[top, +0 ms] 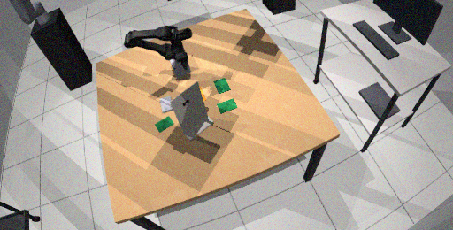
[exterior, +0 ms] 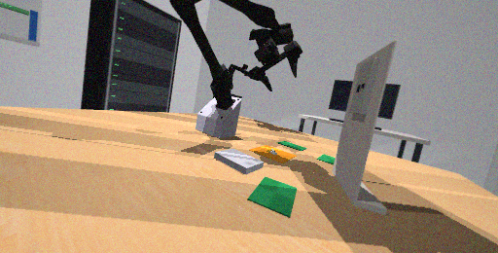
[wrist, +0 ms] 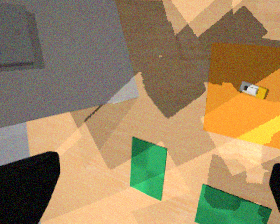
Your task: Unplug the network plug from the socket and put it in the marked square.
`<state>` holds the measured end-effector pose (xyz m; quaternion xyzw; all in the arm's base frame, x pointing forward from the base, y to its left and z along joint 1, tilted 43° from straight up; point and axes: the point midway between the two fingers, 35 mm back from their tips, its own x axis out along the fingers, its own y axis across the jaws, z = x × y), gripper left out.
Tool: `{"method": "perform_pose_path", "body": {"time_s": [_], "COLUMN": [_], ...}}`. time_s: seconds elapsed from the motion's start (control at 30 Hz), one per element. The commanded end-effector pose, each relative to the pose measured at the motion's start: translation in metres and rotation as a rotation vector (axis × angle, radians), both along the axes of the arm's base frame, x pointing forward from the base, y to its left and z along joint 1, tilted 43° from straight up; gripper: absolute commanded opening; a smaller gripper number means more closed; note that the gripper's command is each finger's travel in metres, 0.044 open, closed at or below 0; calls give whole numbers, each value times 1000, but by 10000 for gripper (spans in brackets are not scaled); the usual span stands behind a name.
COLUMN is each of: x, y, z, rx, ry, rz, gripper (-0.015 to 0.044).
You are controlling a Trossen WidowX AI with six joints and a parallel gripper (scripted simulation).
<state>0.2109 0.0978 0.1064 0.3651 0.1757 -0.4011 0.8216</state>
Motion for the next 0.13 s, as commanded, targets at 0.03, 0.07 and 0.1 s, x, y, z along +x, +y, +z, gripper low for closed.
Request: {"method": "perform_pose_path", "body": {"time_s": [0.03, 0.07, 0.1], "x": [0, 0, 0], "y": [0, 0, 0], "z": [1, 1, 1], "rx": [-1, -1, -1], "ry": [-4, -4, -4], "rz": [-2, -2, -2], "gripper": [440, 440, 440]}}
